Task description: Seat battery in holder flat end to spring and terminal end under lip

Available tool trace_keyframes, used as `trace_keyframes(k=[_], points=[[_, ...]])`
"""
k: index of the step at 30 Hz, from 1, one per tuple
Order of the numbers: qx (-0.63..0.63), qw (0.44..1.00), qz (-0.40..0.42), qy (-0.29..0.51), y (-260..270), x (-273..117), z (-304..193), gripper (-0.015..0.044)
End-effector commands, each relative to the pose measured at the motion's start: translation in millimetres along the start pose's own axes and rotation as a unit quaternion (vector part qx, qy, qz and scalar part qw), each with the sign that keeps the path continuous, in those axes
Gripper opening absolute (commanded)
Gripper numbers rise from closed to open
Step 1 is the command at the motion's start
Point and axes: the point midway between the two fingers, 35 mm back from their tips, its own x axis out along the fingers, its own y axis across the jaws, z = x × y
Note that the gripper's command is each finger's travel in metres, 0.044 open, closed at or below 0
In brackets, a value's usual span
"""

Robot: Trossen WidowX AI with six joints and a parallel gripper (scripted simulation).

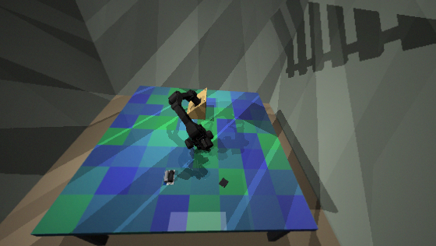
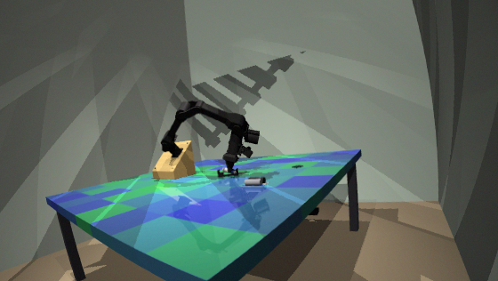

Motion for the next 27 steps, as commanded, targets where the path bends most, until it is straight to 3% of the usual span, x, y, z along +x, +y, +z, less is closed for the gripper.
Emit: trace_keyframes(k=[1,27], points=[[0.004,1.0,0.005,-0.015,1.0,1.0,3.5,0.0072],[0.001,0.998,0.009,-0.062,0.7,4.6,0.9,0.0072]])
